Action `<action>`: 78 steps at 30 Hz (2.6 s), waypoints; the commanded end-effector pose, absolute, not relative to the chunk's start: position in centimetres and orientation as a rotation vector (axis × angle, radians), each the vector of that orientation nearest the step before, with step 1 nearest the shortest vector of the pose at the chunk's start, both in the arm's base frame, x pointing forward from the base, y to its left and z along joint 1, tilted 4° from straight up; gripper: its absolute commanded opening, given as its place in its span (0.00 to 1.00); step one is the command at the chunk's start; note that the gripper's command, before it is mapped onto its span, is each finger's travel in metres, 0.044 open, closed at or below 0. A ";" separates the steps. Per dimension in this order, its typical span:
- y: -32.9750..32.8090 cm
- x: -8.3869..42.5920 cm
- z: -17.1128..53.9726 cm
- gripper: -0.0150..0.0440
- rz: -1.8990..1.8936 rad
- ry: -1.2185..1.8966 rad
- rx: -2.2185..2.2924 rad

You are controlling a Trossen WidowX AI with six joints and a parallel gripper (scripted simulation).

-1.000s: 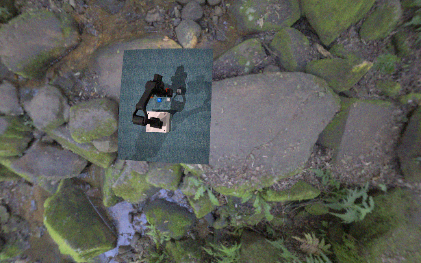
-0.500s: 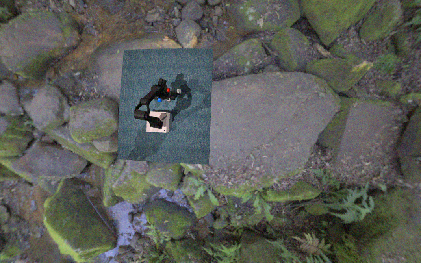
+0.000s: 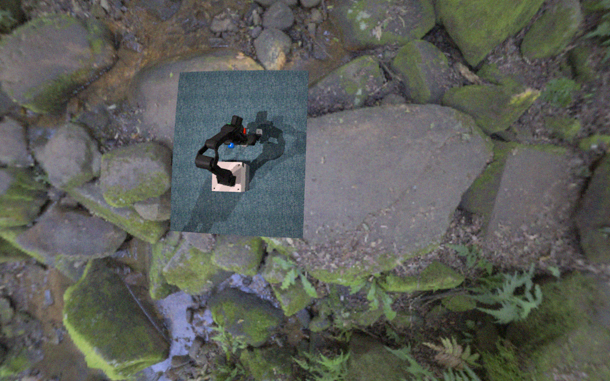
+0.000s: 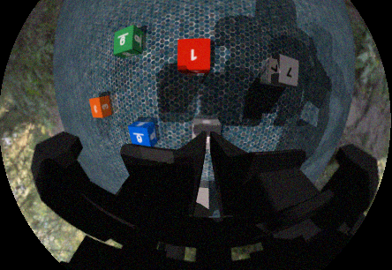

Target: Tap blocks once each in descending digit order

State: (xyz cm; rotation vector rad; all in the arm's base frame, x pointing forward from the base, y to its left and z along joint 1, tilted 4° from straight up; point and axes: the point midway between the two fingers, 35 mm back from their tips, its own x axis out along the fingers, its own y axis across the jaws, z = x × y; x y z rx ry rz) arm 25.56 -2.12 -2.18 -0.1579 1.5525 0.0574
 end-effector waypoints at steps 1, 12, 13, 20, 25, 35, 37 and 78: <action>-2.2 25.5 -2.9 0.29 0.060 1.555 -0.165; -2.0 25.4 0.0 0.29 0.060 1.554 -0.165; -2.0 25.4 0.0 0.29 0.060 1.554 -0.165; -1.6 25.8 4.1 0.29 0.076 1.543 -0.171; -1.5 25.3 8.1 0.29 0.060 1.554 -0.164; -4.4 30.2 8.9 0.29 0.058 1.549 -0.166; -6.0 32.2 9.0 0.29 0.056 1.547 -0.168; -9.0 34.8 -1.8 0.29 0.053 1.546 -0.170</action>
